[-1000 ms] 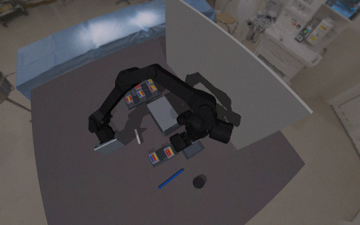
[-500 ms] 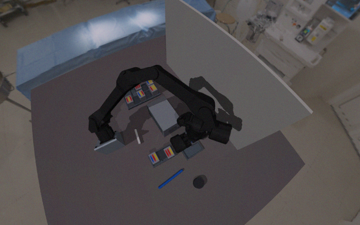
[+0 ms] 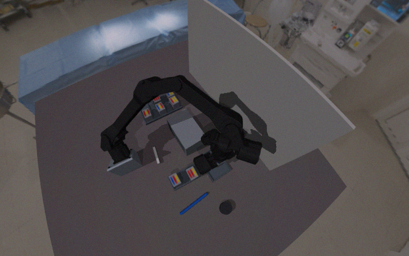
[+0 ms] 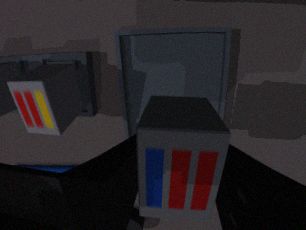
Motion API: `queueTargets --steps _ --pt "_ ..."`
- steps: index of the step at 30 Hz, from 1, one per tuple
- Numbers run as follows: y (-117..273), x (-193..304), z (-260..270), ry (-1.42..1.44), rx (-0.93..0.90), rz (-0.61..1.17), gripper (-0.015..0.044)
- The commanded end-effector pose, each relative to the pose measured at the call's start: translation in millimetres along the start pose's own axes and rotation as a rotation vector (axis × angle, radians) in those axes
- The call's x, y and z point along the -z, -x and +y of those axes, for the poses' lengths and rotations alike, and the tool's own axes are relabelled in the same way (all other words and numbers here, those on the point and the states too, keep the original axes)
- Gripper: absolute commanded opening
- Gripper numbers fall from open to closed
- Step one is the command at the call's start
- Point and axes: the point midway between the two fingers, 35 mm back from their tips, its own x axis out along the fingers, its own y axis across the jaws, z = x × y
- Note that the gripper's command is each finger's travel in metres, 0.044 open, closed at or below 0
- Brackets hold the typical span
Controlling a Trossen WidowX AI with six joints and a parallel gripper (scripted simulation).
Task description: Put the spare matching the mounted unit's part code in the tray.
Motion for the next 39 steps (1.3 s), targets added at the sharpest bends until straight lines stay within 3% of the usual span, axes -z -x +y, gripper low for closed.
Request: queueTargets --steps 1,39 --pt "-4.6 -0.5 -0.4 -0.005 0.004 -0.004 0.0000" --pt "-38.6 -1.9 0.8 -0.005 0.004 -0.007 0.0000"
